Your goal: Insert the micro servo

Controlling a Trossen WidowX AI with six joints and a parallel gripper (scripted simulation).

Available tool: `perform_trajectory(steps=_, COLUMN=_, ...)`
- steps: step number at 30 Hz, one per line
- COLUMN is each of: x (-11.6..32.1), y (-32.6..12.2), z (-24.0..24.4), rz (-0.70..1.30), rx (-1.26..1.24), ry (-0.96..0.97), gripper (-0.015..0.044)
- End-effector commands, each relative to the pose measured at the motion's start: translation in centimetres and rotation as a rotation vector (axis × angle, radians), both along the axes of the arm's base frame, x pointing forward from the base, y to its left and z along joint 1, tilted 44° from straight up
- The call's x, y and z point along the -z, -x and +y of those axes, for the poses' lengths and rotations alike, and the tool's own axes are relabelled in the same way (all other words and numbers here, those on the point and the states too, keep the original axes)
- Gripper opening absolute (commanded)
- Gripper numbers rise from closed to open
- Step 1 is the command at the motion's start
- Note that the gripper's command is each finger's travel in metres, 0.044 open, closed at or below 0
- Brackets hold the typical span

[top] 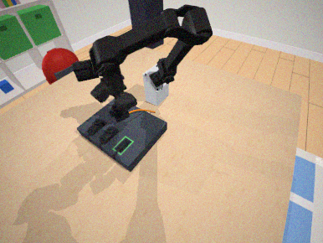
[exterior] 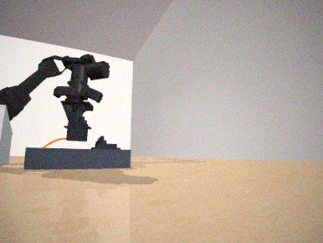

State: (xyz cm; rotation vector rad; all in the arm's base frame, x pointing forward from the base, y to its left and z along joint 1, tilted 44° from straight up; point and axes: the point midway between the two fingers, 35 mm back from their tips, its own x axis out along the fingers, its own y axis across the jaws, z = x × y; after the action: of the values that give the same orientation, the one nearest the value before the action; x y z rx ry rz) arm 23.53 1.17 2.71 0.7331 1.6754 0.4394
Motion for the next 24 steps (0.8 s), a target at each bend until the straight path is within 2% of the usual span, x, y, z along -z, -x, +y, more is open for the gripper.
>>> perform_trajectory(steps=1, x=-1.0, y=-0.2, z=0.8, rz=-0.01, rx=0.005, ry=-0.001, gripper=0.0)
perform_trajectory(steps=16, x=-5.5, y=0.6, z=5.4, rz=-0.006, rx=0.009, ry=-0.003, gripper=0.0)
perform_trajectory(steps=24, x=-5.5, y=0.6, z=5.4, rz=0.142, rx=0.167, ry=0.019, gripper=0.0)
